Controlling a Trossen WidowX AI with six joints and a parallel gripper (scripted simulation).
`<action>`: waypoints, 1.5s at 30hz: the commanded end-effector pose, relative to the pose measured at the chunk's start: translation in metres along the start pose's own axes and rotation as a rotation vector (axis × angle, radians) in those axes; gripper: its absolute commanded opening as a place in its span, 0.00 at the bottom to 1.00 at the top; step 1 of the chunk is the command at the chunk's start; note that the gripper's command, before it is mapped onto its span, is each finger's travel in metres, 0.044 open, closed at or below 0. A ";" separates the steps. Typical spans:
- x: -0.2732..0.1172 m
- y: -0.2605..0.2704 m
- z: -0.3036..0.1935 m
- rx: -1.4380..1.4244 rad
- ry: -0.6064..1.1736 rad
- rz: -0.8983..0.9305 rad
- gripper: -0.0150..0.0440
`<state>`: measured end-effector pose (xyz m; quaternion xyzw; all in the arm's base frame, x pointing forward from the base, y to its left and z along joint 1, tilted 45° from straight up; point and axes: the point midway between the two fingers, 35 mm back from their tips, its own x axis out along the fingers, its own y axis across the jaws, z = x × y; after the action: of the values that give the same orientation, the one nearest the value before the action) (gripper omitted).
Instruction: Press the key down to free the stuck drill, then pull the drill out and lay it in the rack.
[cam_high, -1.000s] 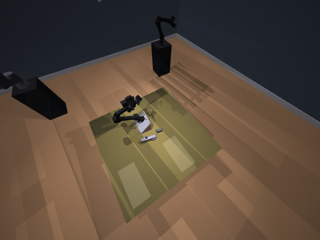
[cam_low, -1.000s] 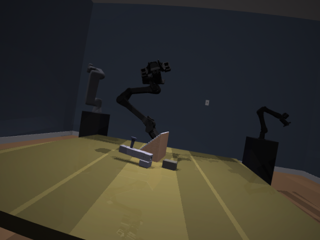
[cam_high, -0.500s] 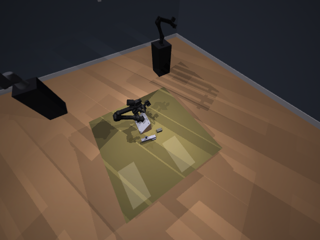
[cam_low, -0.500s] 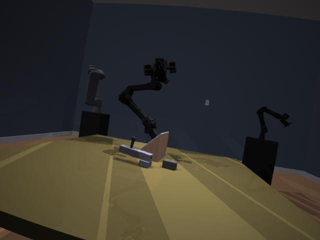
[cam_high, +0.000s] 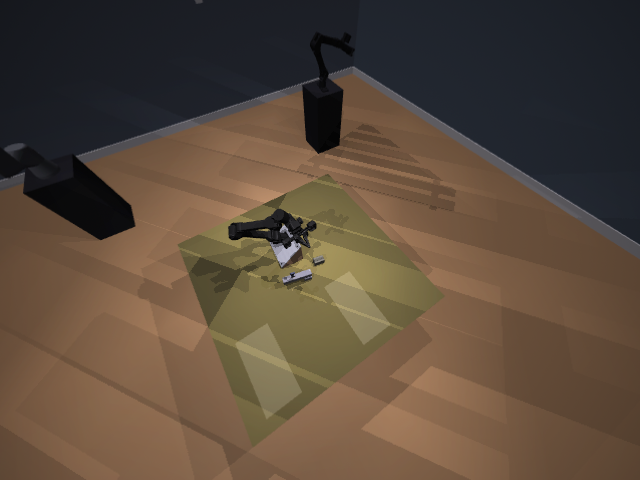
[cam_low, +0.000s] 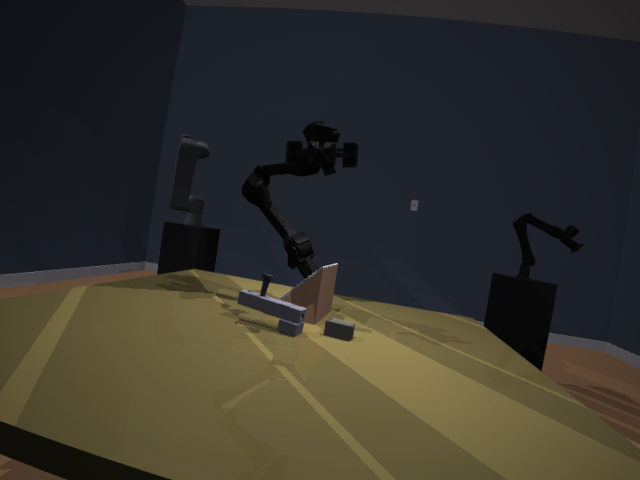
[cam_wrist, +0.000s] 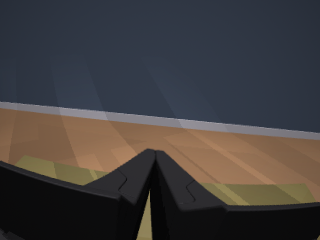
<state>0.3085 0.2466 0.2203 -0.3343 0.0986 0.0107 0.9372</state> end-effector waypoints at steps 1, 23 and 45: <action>0.039 -0.011 -0.065 -0.009 0.268 0.000 0.25; 0.016 -0.099 -0.252 0.121 1.216 -0.199 0.25; -0.009 -0.121 -0.277 0.154 1.419 -0.284 0.25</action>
<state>0.2616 -0.0188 0.0902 -0.2060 0.6368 -0.3347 0.6634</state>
